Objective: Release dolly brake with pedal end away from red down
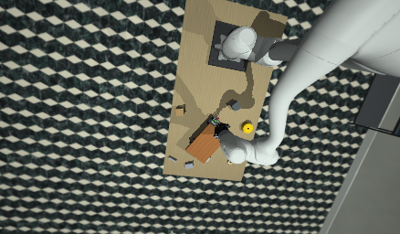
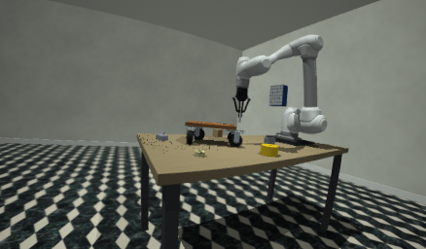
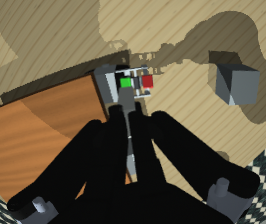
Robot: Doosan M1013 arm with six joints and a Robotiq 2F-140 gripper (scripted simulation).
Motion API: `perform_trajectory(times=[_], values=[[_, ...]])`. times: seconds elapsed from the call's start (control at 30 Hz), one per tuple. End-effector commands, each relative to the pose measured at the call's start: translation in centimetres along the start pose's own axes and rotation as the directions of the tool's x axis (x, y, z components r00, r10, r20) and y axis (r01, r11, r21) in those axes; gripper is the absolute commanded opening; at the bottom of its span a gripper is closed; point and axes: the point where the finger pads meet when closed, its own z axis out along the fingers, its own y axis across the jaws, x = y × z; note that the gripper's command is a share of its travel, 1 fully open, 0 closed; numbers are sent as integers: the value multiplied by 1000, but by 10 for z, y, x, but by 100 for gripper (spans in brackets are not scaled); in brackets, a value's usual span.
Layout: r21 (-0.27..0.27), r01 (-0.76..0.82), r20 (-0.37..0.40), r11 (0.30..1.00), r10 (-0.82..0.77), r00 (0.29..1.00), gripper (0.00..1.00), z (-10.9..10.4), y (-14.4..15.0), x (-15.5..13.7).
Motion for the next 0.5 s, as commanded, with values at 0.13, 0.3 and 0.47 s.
perform_trajectory(times=[0.13, 0.3, 0.47], values=[[0, 0, 0, 1000, 0, 1000, 0, -19, 0, 0], [0, 0, 0, 1000, 0, 1000, 0, -21, 0, 0], [0, 0, 0, 1000, 0, 1000, 0, -21, 0, 0]])
